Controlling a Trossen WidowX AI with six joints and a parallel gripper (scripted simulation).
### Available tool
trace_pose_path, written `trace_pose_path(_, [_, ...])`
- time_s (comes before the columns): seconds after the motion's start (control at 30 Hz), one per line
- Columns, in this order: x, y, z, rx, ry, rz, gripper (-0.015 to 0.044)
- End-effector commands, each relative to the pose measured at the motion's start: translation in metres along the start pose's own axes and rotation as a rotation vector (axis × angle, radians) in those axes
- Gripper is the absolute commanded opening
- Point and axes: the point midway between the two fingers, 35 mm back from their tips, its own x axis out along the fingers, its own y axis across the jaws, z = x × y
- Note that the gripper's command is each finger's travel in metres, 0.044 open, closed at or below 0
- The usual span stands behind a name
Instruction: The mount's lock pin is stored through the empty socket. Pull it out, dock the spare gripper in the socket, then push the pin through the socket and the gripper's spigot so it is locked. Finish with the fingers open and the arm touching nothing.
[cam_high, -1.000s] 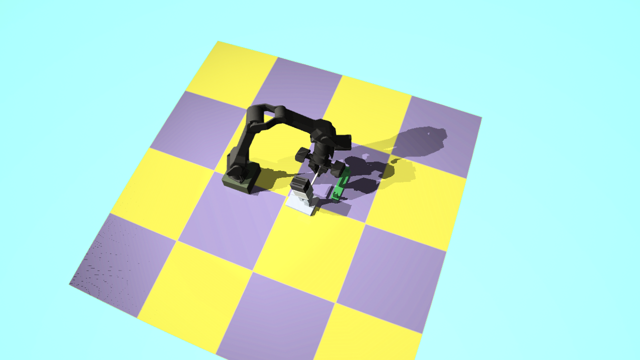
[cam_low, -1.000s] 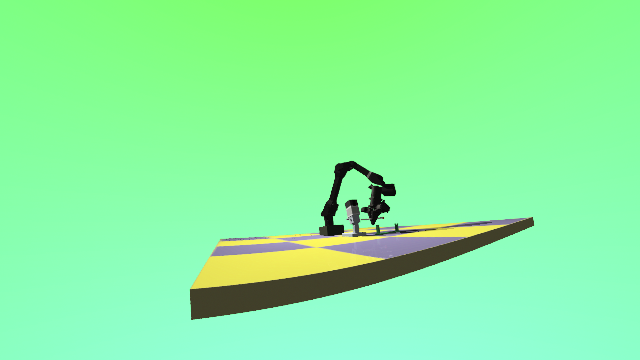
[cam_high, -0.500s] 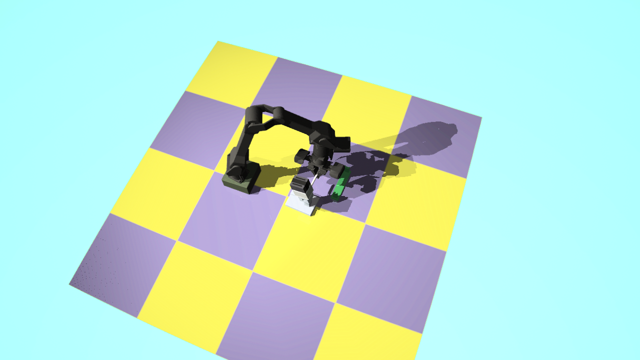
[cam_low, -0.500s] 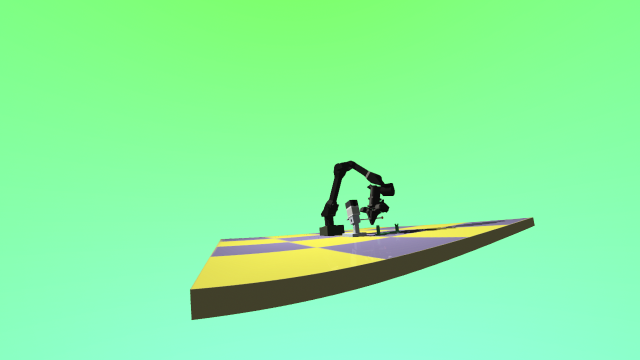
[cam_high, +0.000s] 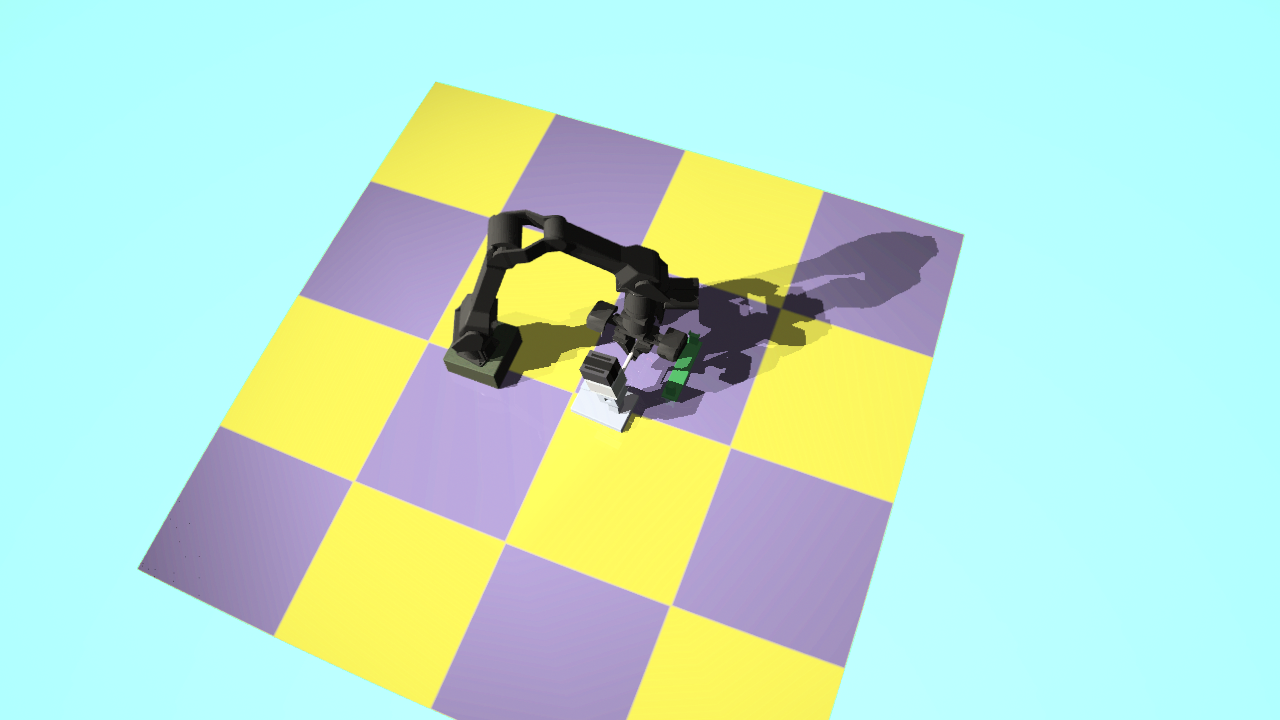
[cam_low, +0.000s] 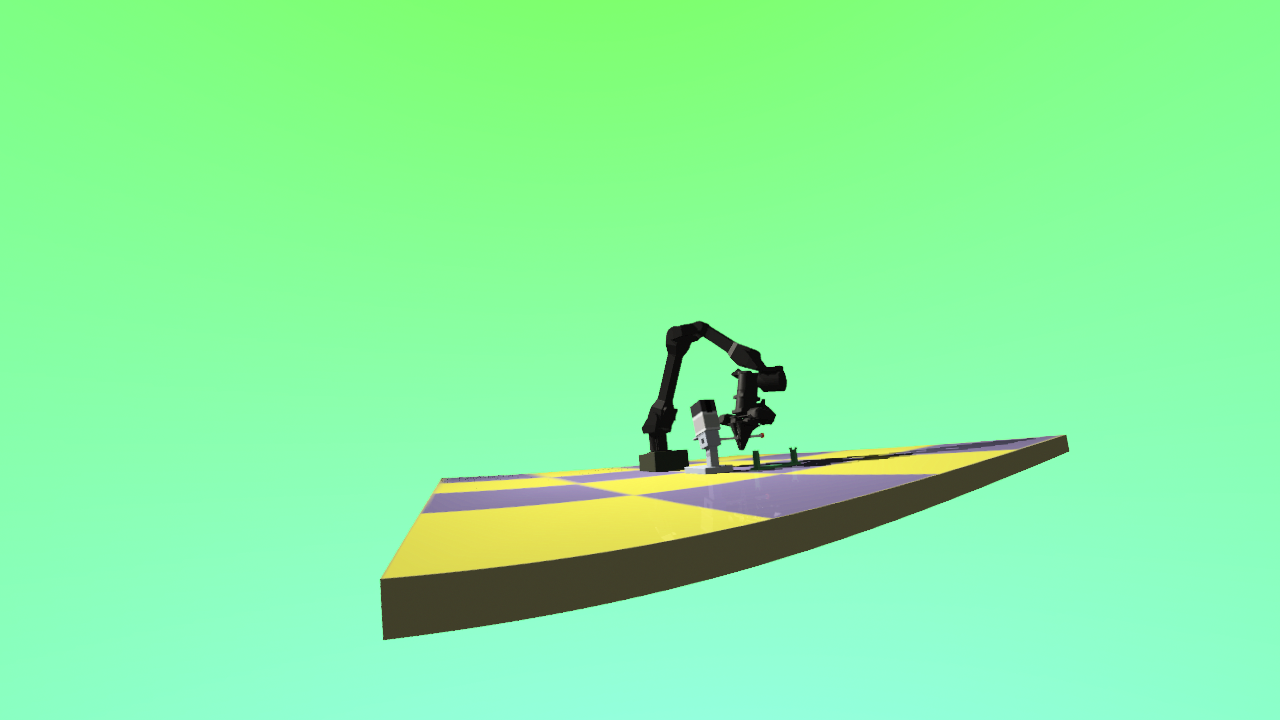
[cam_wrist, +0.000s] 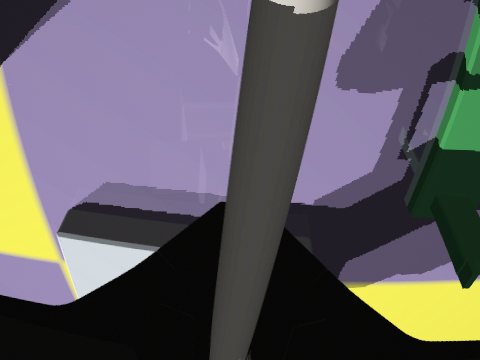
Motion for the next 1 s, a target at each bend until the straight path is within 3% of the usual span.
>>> trace_pose_path(0.0, [0.002, 0.001, -0.003, -0.004, 0.004, 0.000, 0.0000])
trace_pose_path(0.97, [0.006, 0.001, -0.020, -0.002, 0.004, -0.009, 0.0000])
